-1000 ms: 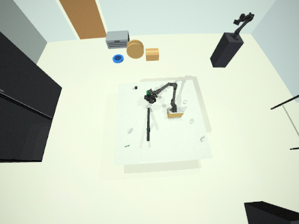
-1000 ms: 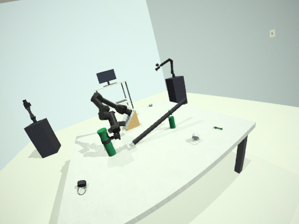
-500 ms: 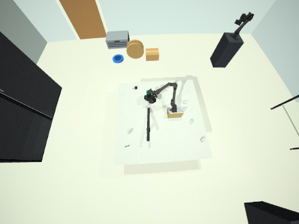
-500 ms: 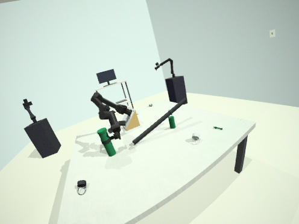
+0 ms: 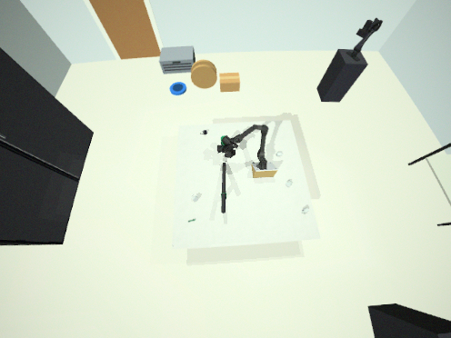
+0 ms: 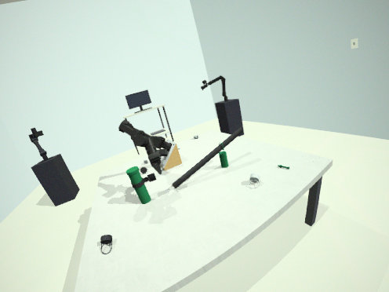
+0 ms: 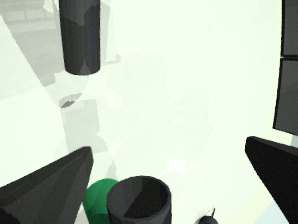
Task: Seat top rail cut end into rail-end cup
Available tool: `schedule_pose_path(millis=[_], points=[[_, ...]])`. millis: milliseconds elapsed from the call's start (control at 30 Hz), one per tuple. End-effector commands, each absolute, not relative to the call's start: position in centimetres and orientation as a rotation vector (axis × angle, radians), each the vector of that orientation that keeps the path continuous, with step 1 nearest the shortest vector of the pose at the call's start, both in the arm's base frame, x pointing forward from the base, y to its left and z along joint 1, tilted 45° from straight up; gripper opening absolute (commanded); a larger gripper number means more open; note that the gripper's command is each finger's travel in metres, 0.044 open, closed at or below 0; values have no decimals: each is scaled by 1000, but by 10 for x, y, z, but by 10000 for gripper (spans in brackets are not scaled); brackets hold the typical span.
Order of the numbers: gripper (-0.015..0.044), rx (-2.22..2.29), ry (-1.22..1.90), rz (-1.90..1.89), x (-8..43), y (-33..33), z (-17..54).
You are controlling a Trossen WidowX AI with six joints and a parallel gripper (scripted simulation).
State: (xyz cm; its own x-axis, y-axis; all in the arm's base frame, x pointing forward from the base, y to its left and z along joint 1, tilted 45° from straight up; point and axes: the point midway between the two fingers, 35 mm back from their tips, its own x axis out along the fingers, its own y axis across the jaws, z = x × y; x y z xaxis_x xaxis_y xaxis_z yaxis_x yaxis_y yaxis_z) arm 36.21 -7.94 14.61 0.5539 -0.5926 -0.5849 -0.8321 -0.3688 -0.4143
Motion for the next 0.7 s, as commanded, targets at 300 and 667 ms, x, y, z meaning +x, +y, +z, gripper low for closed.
schedule_pose_path(millis=[300,667], points=[[440,-1437,1133,31,361,-13,130],[440,-853,986,-358,347,54,125]])
